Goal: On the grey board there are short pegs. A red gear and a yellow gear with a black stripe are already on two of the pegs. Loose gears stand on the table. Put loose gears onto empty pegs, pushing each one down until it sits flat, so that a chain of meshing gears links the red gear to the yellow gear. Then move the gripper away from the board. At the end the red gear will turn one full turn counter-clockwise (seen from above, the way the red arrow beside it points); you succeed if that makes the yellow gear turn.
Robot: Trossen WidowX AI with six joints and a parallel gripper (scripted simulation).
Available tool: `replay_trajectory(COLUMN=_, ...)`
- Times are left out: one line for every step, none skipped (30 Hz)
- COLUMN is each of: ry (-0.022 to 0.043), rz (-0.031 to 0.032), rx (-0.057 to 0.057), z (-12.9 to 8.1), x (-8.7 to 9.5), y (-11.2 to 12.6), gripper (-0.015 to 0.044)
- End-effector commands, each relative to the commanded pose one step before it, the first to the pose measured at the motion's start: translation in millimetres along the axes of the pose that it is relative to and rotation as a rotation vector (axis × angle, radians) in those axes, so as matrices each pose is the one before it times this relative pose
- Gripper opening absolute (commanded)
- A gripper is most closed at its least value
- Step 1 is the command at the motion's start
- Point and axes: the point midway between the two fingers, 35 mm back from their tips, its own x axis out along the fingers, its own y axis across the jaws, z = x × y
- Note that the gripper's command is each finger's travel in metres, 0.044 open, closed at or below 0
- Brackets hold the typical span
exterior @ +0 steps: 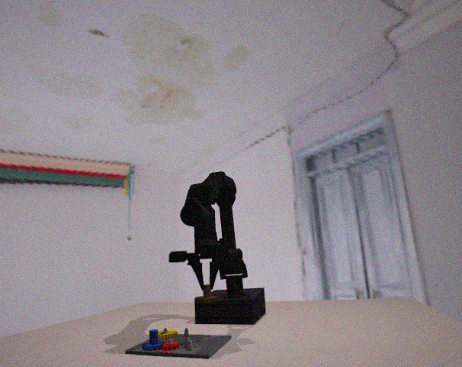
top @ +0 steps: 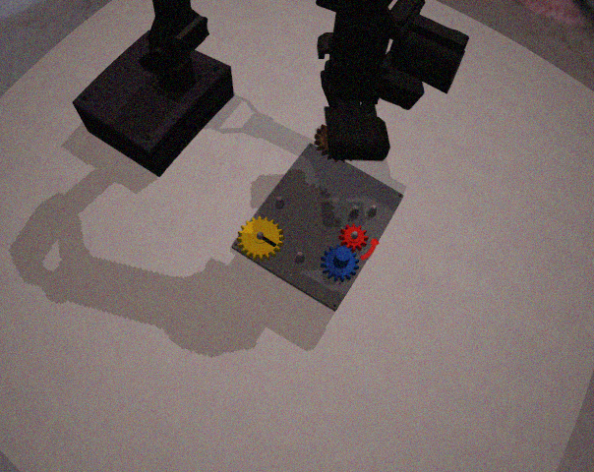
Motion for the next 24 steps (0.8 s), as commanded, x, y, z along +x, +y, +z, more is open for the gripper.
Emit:
replay_trajectory(ry=-0.00665, rz=-0.00036, rx=-0.0045, z=0.11, x=2.3, y=-9.3, gripper=0.0)
replay_trajectory(ry=-0.00001, rz=-0.00022, rx=-0.0002, z=-0.43, x=0.75, y=-2.25, gripper=0.0)
replay_trajectory(ry=-0.00001, rz=-0.00022, rx=-0.0002, z=-0.45, x=0.76, y=-2.25, gripper=0.0)
replay_trajectory(ry=-0.00001, rz=-0.00023, rx=-0.0002, z=-0.48, x=0.76, y=-2.25, gripper=0.0)
replay_trajectory(ry=-0.00001, rz=-0.00023, rx=-0.0002, z=-0.5, x=0.76, y=-2.25, gripper=0.0)
replay_trajectory(ry=-0.00001, rz=-0.00023, rx=-0.0002, z=-0.52, x=0.76, y=-2.25, gripper=0.0)
replay_trajectory(ry=-0.00001, rz=-0.00024, rx=-0.0002, z=-0.54, x=0.77, y=-2.25, gripper=0.0)
replay_trajectory(ry=-0.00001, rz=-0.00024, rx=-0.0002, z=-0.57, x=0.77, y=-2.25, gripper=0.0)
replay_trajectory(ry=-0.00001, rz=-0.00025, rx=-0.0002, z=-0.59, x=0.77, y=-2.26, gripper=0.0)
replay_trajectory(ry=-0.00001, rz=-0.00025, rx=-0.0002, z=-0.61, x=0.77, y=-2.26, gripper=0.0)
replay_trajectory(ry=-0.00001, rz=-0.00025, rx=-0.0002, z=-0.64, x=0.78, y=-2.26, gripper=0.0)
replay_trajectory(ry=0.0, rz=-0.00026, rx=-0.0002, z=-0.66, x=0.78, y=-2.26, gripper=0.0)
replay_trajectory(ry=0.0, rz=-0.00026, rx=-0.0002, z=-0.68, x=0.78, y=-2.26, gripper=0.0)
replay_trajectory(ry=0.0, rz=-0.00027, rx=-0.0002, z=-0.71, x=0.79, y=-2.26, gripper=0.0)
replay_trajectory(ry=0.0, rz=-0.00027, rx=-0.0002, z=-0.73, x=0.79, y=-2.25, gripper=0.0)
replay_trajectory(ry=0.0, rz=-0.00028, rx=-0.0002, z=-0.75, x=0.79, y=-2.25, gripper=0.0)
replay_trajectory(ry=0.0, rz=-0.00028, rx=-0.0002, z=-0.78, x=0.79, y=-2.25, gripper=0.0)
replay_trajectory(ry=0.0, rz=-0.00028, rx=-0.0002, z=-0.8, x=0.8, y=-2.25, gripper=0.0)
replay_trajectory(ry=0.00063, rz=-0.00028, rx=0.0035, z=-1.12, x=0.61, y=-2.06, gripper=0.0)
replay_trajectory(ry=0.00063, rz=-0.00028, rx=0.0035, z=-1.13, x=0.61, y=-2.06, gripper=0.0)
replay_trajectory(ry=0.00059, rz=-0.00027, rx=0.0033, z=-1.12, x=0.62, y=-2.04, gripper=0.0)
replay_trajectory(ry=0.0005, rz=-0.00026, rx=0.0028, z=-1.06, x=0.62, y=-2.0, gripper=0.0)
replay_trajectory(ry=0.0005, rz=-0.00026, rx=0.0028, z=-1.07, x=0.62, y=-1.99, gripper=0.0)
replay_trajectory(ry=0.0005, rz=-0.00026, rx=0.0028, z=-1.08, x=0.62, y=-1.99, gripper=0.0)
